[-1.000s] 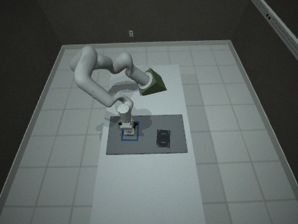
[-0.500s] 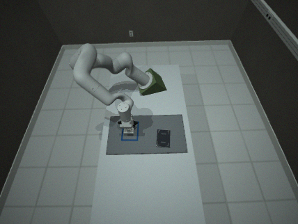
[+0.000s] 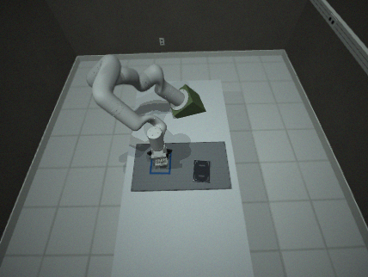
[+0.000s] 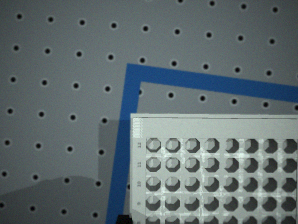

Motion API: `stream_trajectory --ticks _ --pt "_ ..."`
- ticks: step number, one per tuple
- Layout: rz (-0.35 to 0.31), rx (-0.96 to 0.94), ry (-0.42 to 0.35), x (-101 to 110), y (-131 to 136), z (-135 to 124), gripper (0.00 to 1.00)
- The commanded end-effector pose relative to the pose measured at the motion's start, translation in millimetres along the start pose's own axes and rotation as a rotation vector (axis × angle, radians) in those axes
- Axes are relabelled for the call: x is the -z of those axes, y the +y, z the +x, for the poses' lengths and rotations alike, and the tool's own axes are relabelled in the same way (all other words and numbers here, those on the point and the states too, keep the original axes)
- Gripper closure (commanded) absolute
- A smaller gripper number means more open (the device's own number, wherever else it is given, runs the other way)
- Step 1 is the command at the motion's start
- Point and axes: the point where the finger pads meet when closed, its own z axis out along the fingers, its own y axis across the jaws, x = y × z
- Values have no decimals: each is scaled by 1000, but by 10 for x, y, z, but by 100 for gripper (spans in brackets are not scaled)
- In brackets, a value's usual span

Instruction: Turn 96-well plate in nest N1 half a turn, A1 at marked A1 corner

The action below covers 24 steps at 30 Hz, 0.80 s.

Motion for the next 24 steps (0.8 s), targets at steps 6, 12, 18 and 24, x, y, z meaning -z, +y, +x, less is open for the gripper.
stream_trajectory --ticks 6,12,18,24 --pt "2 305 -2 18 -284 118 100" --pt "2 439 -2 24 -409 166 100" --pt "3 639 -1 32 -596 237 100" --pt "3 839 -1 40 -782 309 100"
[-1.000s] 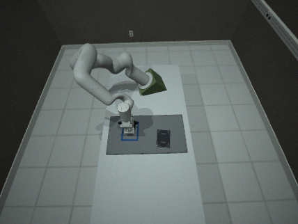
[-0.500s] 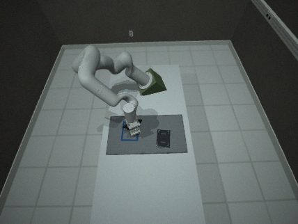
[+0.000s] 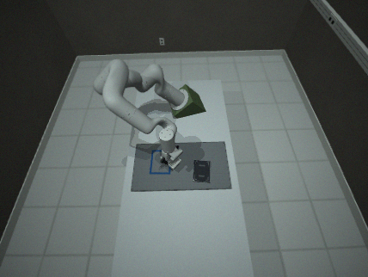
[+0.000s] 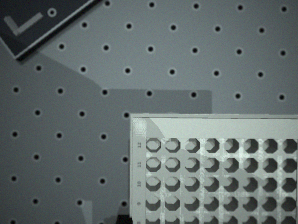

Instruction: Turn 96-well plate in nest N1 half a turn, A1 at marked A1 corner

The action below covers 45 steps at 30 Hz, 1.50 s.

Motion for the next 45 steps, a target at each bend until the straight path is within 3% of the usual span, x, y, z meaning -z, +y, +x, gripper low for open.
stream_trajectory --ticks 1,45 --pt "11 158 -6 12 -64 144 100" --pt "13 1425 3 61 -662 1261 100"
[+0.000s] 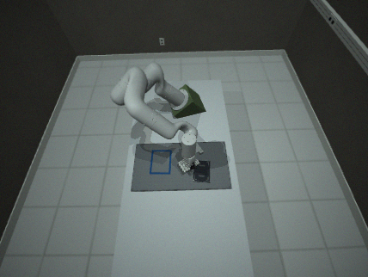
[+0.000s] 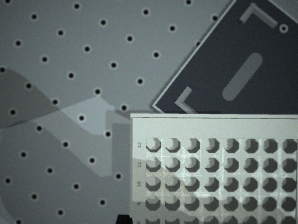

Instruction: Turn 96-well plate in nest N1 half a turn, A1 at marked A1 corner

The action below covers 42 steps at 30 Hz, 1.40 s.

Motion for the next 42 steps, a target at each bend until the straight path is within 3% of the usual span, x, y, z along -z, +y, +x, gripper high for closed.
stream_trajectory --ticks 1,26,42 --pt "9 153 7 14 119 100 100" --pt "5 919 10 42 677 626 100" --pt "5 920 10 44 725 671 100"
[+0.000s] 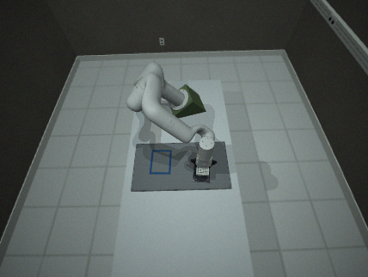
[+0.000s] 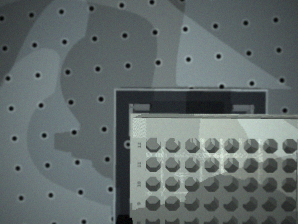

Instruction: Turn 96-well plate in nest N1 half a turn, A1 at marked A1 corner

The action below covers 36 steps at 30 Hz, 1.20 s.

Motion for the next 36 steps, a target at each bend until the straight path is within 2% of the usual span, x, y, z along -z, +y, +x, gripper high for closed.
stream_trajectory --ticks 1,25,36 --pt "-1 0 -1 12 3 -8 100" --pt "-1 0 -1 12 -5 -5 100" --pt "-1 0 -1 -155 -7 -5 100"
